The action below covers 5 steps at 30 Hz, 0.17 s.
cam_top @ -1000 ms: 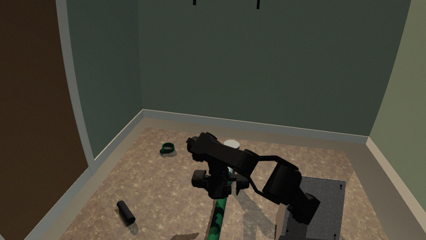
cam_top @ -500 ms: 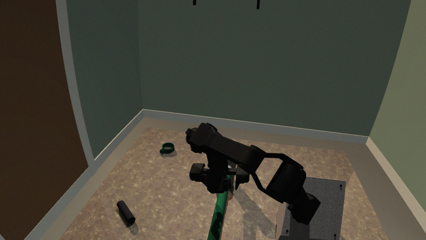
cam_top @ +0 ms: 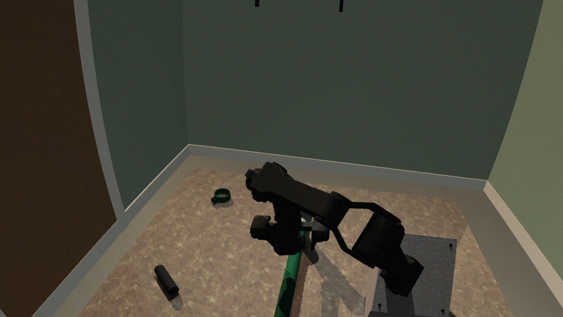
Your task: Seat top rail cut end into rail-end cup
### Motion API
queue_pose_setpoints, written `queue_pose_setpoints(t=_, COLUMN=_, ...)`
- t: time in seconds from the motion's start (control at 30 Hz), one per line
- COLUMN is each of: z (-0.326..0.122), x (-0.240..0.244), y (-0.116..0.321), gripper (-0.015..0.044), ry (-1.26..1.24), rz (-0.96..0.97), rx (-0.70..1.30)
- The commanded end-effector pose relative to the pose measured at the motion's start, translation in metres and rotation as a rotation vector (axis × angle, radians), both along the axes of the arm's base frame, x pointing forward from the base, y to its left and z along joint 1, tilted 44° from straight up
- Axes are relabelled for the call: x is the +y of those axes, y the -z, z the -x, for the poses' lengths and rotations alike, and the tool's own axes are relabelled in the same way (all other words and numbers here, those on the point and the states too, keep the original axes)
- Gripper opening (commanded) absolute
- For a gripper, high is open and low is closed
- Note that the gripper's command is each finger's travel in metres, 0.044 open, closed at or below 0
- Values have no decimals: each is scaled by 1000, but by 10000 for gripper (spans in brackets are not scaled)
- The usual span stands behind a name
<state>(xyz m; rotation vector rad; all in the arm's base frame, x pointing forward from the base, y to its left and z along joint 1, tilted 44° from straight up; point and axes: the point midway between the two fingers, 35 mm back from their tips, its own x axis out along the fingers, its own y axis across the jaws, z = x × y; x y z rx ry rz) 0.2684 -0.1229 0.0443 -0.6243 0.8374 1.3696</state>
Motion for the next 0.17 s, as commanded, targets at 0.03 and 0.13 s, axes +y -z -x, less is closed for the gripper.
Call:
queue_pose_setpoints(t=0.03, z=1, x=-1, y=0, gripper=440, ry=-3, rz=4, rx=1)
queue_pose_setpoints(t=0.13, z=1, x=-1, y=0, gripper=440, ry=-3, rz=4, rx=1)
